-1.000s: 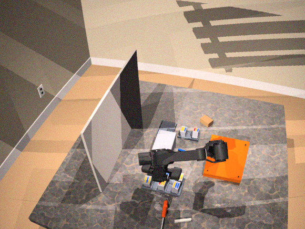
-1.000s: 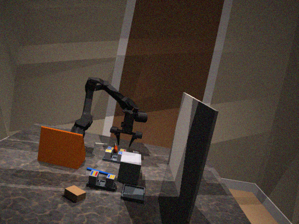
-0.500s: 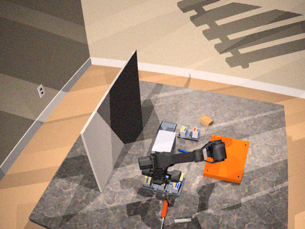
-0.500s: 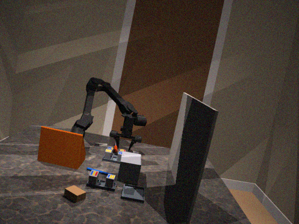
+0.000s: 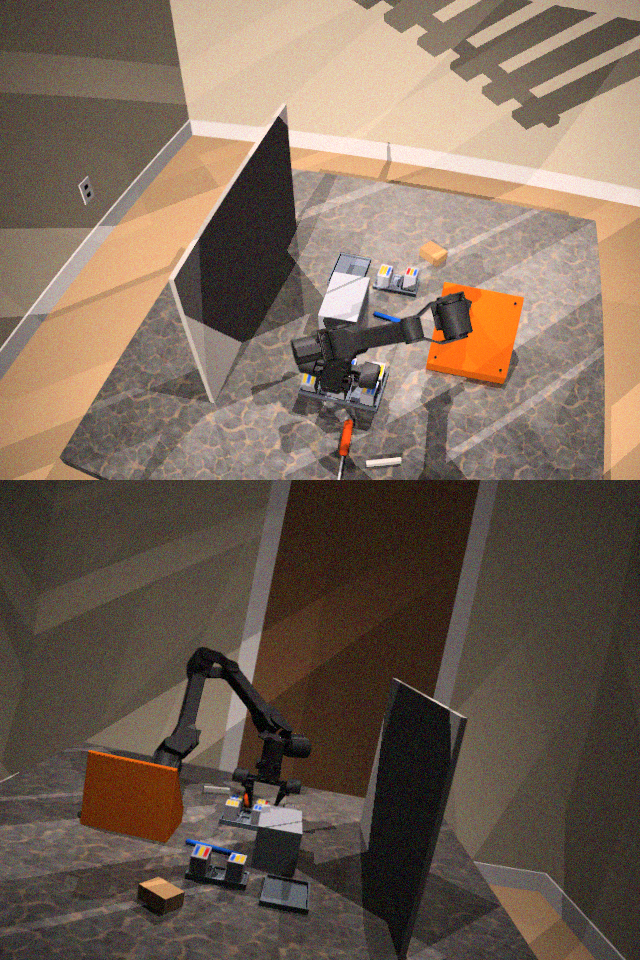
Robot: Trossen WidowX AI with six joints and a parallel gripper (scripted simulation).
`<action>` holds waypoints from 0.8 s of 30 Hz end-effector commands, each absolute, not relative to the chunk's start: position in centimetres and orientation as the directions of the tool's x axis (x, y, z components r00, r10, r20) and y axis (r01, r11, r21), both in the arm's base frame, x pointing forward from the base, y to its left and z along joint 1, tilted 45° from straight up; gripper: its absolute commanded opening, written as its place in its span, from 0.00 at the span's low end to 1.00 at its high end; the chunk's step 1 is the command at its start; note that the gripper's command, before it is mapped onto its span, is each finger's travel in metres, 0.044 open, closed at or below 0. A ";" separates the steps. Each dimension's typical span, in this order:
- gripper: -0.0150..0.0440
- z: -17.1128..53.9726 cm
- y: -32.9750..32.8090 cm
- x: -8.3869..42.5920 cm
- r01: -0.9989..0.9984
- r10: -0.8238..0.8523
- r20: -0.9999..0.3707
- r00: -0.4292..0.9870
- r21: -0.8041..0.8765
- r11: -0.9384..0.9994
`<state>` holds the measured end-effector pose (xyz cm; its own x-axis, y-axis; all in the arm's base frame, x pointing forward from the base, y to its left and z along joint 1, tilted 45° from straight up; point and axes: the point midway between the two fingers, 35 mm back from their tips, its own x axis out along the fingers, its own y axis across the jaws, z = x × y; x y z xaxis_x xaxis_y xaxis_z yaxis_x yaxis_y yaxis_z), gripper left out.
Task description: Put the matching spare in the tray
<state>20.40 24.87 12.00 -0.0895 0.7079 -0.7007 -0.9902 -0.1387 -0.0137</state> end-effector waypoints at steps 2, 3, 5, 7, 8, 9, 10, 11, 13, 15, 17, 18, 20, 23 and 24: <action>0.76 11.3 25.4 20.3 -0.991 0.708 -0.702 -0.084 -0.014 -0.132; 0.76 11.2 25.5 20.3 -0.991 0.708 -0.701 -0.084 -0.014 -0.132; 0.76 11.1 25.7 20.2 -0.991 0.708 -0.701 -0.084 -0.014 -0.132; 0.76 11.1 25.7 20.2 -0.991 0.708 -0.701 -0.084 -0.014 -0.132; 0.76 11.1 25.7 20.2 -0.991 0.708 -0.701 -0.084 -0.014 -0.132; 0.76 11.1 25.7 20.2 -0.991 0.708 -0.701 -0.084 -0.014 -0.132; 0.76 11.1 25.7 20.2 -0.991 0.708 -0.701 -0.084 -0.014 -0.132; 0.76 11.1 25.7 20.2 -0.991 0.708 -0.701 -0.084 -0.014 -0.132; 0.67 11.2 25.6 20.1 -0.990 0.710 -0.699 -0.090 -0.013 -0.138; 0.58 11.2 25.6 20.1 -0.990 0.710 -0.699 -0.090 -0.013 -0.138; 0.53 11.2 25.6 20.1 -0.990 0.710 -0.699 -0.090 -0.013 -0.138; 0.52 11.2 25.6 20.1 -0.990 0.710 -0.699 -0.090 -0.013 -0.138; 0.50 11.2 25.6 20.1 -0.990 0.710 -0.699 -0.090 -0.013 -0.138; 0.46 11.2 25.6 20.1 -0.990 0.710 -0.699 -0.090 -0.013 -0.138; 0.45 11.2 25.6 20.1 -0.990 0.710 -0.699 -0.090 -0.013 -0.138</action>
